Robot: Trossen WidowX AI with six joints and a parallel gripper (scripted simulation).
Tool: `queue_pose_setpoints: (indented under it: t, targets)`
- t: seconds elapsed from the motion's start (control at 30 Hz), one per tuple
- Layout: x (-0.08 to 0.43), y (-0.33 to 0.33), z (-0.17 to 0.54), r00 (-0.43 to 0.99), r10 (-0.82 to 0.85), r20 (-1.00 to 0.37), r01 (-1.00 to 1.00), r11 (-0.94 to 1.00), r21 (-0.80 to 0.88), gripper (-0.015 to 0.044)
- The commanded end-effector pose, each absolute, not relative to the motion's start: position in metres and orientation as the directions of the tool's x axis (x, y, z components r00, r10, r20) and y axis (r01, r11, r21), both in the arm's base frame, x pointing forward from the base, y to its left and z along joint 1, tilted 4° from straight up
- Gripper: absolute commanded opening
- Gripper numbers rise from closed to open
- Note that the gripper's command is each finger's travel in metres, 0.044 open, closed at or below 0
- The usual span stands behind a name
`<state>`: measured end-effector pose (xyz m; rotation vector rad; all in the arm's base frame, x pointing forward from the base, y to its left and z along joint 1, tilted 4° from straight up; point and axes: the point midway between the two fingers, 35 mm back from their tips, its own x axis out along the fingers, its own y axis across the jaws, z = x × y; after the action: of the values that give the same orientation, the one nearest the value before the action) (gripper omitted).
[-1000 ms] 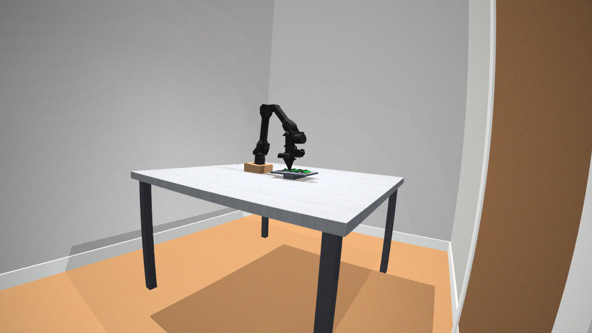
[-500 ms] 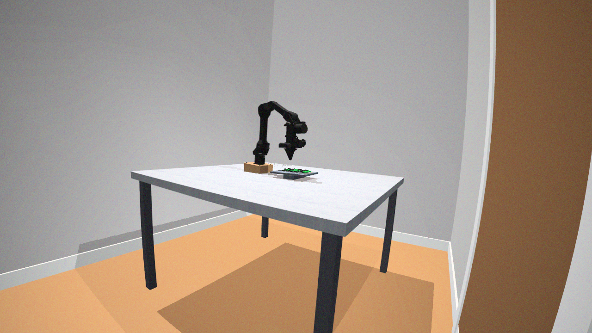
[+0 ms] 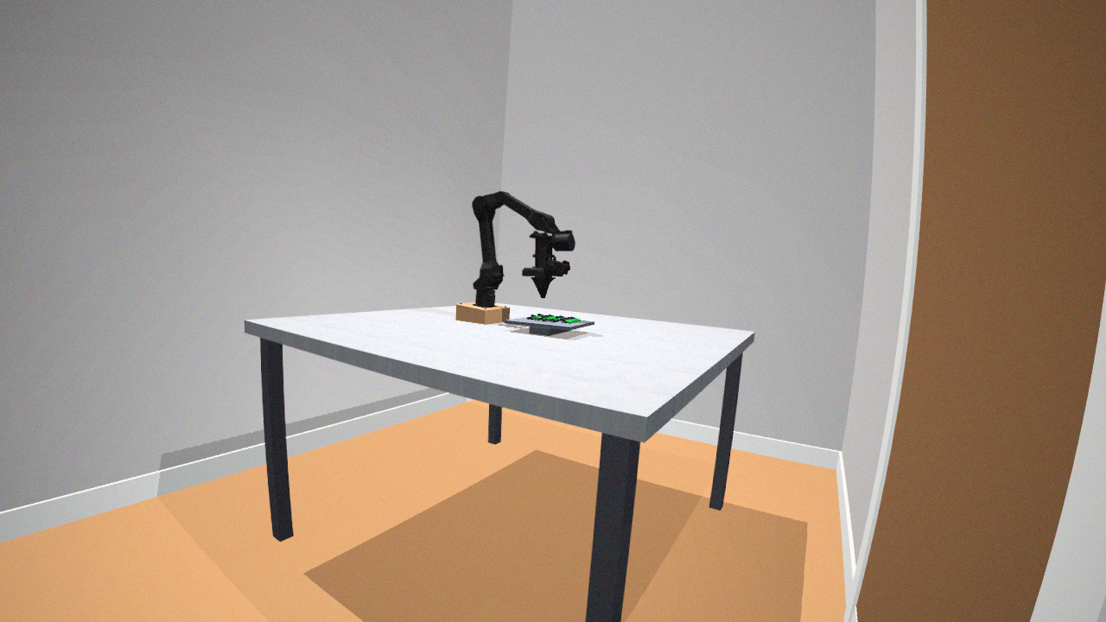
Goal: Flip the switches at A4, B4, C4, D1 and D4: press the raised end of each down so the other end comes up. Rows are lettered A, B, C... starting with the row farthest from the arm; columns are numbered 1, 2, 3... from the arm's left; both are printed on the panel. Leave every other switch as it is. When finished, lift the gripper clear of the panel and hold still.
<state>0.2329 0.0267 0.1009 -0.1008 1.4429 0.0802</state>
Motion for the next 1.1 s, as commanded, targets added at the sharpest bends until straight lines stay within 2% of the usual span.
queue_pose_setpoints:
  t: [0.0,1.07]
  targets:
    - [0.228,0.026,0.075,0.125,-0.011,-0.992,-0.11,0.994,-0.024,0.0]
    - [0.231,0.026,0.049,0.126,-0.011,-0.992,-0.11,0.994,-0.025,0.0]
